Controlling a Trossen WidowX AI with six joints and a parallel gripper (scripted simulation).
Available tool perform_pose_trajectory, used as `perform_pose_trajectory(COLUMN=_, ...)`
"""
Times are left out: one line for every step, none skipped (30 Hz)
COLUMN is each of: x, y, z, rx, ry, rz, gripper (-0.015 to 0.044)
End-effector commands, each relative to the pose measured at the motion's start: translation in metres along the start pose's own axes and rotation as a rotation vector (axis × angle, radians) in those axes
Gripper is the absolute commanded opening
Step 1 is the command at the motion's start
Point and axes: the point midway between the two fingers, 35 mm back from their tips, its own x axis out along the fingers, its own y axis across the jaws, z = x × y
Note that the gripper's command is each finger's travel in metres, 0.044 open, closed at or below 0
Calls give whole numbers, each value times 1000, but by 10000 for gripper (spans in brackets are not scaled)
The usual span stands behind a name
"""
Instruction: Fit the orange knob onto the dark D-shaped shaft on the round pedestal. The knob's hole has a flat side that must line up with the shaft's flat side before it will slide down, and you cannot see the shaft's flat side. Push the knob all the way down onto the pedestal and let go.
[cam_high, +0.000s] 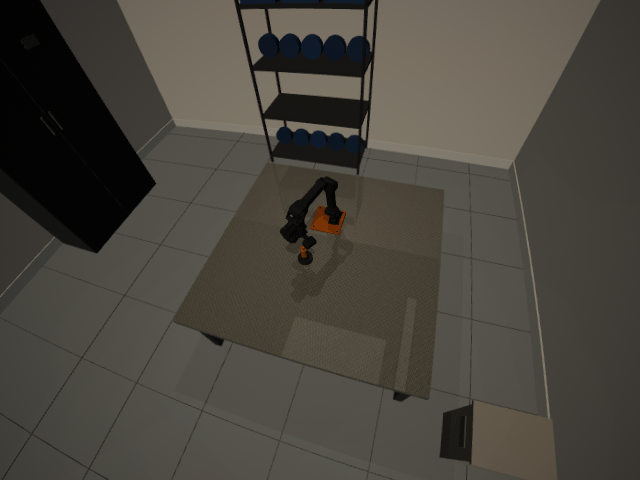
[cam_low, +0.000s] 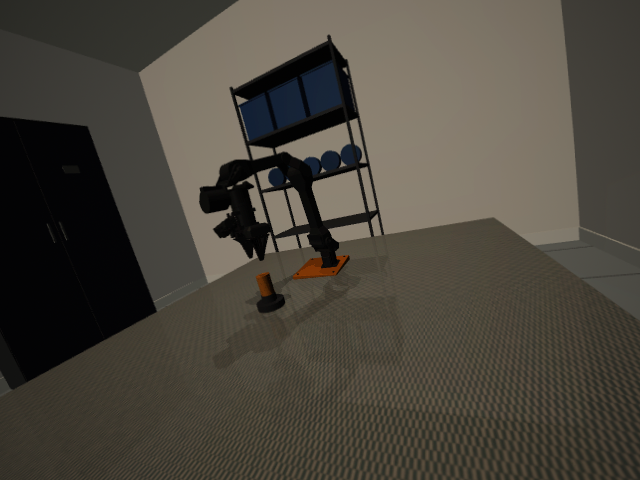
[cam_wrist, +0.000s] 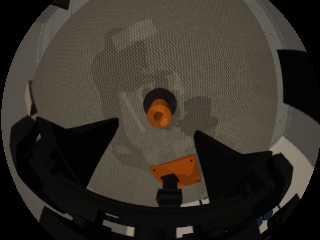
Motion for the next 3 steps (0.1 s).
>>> perform_pose_trajectory(x=3, y=0, z=-1, rx=-2, ry=23, rz=-4, gripper=440)
perform_pose_trajectory(x=3, y=0, z=-1, rx=-2, ry=23, rz=-4, gripper=440)
perform_pose_trajectory(x=3, y=0, z=-1, rx=-2, ry=23, rz=-4, gripper=440)
